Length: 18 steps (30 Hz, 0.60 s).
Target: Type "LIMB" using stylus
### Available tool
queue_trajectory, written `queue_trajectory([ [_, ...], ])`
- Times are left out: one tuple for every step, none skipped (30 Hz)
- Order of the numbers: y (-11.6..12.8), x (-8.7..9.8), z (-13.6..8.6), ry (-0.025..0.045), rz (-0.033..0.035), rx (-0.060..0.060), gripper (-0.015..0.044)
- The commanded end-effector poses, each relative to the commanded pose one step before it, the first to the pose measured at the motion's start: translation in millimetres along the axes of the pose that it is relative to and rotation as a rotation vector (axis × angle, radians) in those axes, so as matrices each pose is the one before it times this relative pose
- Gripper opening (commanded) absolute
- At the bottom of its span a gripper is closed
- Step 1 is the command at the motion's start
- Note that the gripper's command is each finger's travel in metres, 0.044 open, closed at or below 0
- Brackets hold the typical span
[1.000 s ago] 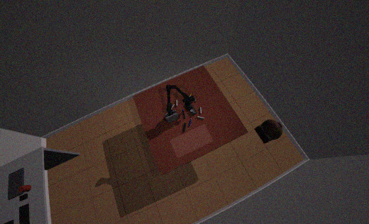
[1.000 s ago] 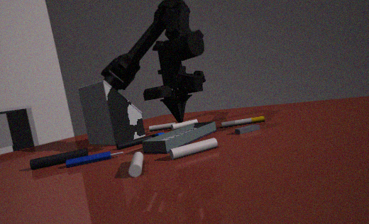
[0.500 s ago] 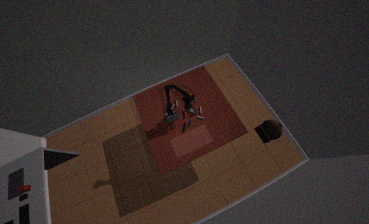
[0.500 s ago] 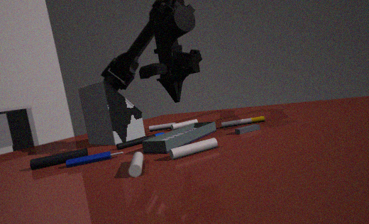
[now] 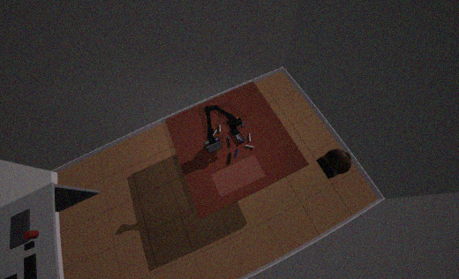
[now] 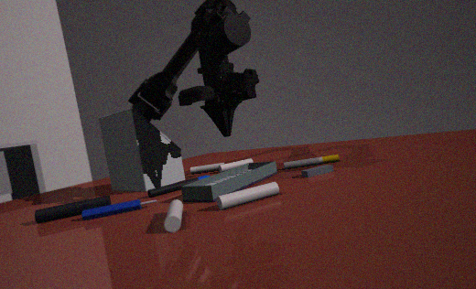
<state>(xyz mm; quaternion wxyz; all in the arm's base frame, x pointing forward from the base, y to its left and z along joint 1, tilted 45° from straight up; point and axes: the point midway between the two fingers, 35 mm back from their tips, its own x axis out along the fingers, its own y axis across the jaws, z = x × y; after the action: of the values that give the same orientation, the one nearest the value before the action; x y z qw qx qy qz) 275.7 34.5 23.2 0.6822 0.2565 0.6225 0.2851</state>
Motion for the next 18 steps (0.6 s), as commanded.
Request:
queue_trajectory([
  [0.01,0.00,0.00,-0.00001,0.00008,0.0000,0.0000],
  [0.00,0.00,0.00,0.00000,0.00000,0.0000,0.0000],
  [0.00,0.00,0.00,0.00000,0.00000,0.0000,0.0000],
  [0.00,0.00,0.00,0.00000,0.00000,0.0000,0.0000],
  [-0.01,0.00,0.00,0.00000,-0.00006,0.0000,0.0000],
  [0.00,0.00,0.00,0.00000,0.00000,0.0000,0.0000],
  [0.00,0.00,0.00,0.00000,0.00000,0.0000,0.0026],
  [0.00,0.00,0.00,0.00000,0.00000,0.0000,0.0053],
  [-2.01,-0.15,0.19,-0.00018,0.00209,-0.0058,0.0079],
  [-6.09,-0.45,0.44,-0.00075,0.00611,-0.0174,0.0105],
  [-10.19,-0.77,0.23,-0.00221,0.01072,-0.0291,0.0131],
  [-12.44,-0.98,-0.64,-0.00442,0.01383,-0.0357,0.0150],
  [-12.36,-1.04,-1.68,-0.00643,0.01445,-0.0360,0.0150],
  [-12.17,-1.08,-2.72,-0.00853,0.01482,-0.0363,0.0150],
  [-11.89,-1.12,-3.74,-0.01070,0.01495,-0.0366,0.0150],
  [-11.51,-1.15,-4.73,-0.01290,0.01482,-0.0370,0.0150],
  [-11.07,-1.19,-5.72,-0.01508,0.01436,-0.0373,0.0150],
  [-10.52,-1.20,-6.62,-0.01729,0.01375,-0.0378,0.0150],
])
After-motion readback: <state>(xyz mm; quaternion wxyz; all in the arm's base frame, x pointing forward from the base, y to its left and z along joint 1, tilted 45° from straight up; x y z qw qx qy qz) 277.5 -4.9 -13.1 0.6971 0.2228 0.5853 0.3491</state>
